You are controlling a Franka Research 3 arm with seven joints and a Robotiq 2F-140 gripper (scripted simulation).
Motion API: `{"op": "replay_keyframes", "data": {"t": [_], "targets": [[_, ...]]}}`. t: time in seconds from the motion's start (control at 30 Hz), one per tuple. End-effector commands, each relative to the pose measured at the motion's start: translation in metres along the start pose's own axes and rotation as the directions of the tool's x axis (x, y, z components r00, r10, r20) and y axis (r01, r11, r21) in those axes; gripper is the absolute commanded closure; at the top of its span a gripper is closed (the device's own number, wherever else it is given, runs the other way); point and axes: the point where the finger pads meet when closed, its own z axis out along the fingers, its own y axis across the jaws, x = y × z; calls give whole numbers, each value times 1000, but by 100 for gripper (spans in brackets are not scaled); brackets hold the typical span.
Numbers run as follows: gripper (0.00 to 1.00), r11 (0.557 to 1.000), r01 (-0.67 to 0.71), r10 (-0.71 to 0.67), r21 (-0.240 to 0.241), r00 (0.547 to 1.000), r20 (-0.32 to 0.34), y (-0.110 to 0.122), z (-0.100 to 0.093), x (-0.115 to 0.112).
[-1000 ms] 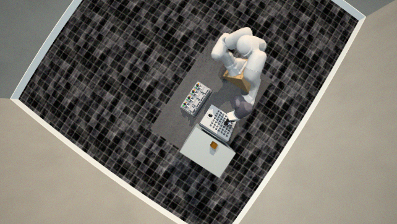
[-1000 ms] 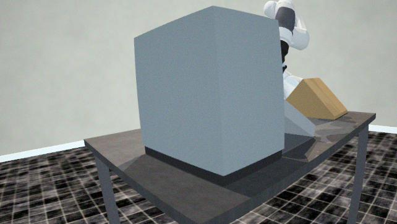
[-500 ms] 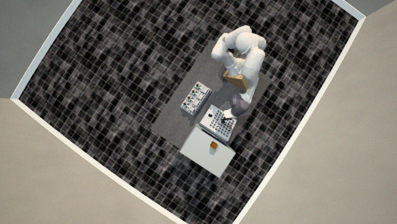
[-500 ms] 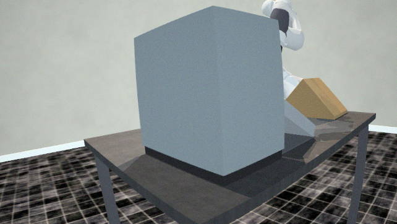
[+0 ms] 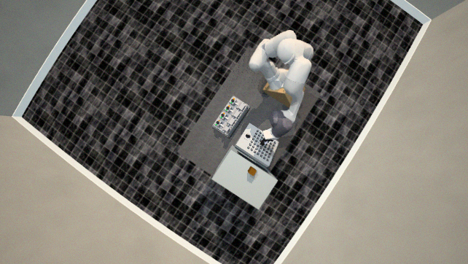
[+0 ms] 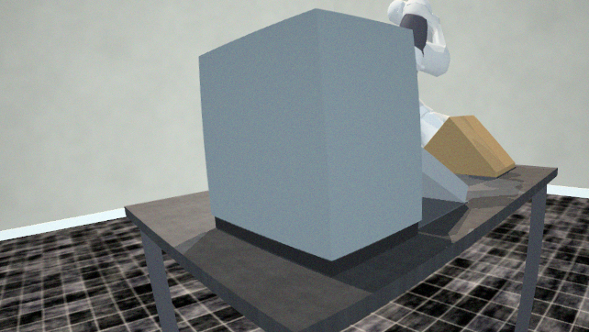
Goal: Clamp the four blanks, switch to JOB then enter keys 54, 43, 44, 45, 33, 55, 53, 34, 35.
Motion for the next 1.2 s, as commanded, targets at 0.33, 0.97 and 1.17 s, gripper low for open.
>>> {"op": "replay_keyframes", "data": {"t": [0.33, 0.97, 1.17], "targets": [[100, 1000, 10, -10, 6, 1000, 3, -2, 15, -1], [100, 1000, 10, -10, 6, 1000, 3, -2, 15, -1], [100, 1000, 10, -10, 6, 1000, 3, -2, 16, -1]]}}
